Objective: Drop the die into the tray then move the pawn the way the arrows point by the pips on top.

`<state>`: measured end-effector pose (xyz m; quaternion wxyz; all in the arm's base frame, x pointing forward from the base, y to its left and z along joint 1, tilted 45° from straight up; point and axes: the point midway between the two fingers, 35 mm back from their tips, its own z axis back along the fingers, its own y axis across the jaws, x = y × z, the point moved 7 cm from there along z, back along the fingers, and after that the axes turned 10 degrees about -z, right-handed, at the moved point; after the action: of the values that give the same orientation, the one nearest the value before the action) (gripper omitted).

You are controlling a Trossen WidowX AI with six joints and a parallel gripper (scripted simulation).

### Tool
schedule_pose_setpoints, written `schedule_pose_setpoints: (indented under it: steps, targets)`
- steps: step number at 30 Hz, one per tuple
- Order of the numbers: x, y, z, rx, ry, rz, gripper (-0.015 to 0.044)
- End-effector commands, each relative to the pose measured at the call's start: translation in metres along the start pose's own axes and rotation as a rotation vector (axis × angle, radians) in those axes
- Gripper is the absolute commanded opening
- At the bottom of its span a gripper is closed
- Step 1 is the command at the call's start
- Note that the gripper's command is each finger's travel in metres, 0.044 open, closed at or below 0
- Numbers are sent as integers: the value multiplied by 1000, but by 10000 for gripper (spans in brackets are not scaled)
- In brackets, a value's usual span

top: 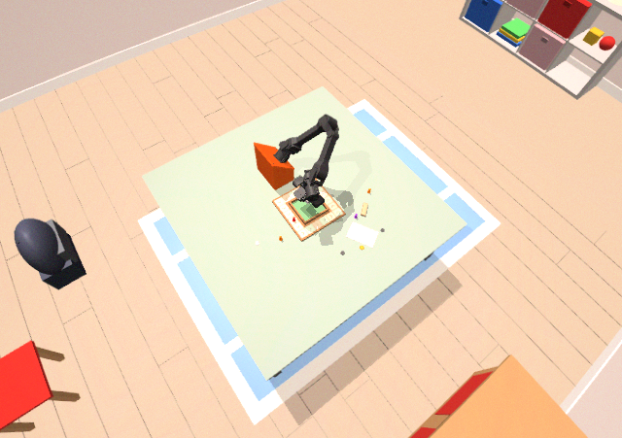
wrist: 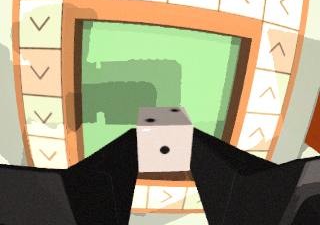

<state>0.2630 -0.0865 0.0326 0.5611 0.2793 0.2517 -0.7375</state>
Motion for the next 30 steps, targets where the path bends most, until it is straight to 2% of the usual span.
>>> schedule_pose_setpoints:
  steps: [1, 7, 19, 30]
  targets:
    - [-8, -2, -1, 5, 5, -67, 0]
    - [-10, -3, -3, -11, -42, -69, 0]
    - [-30, -8, -22, -46, -436, -78, 0]
    - [-47, -16, -37, 75, -769, -71, 0]
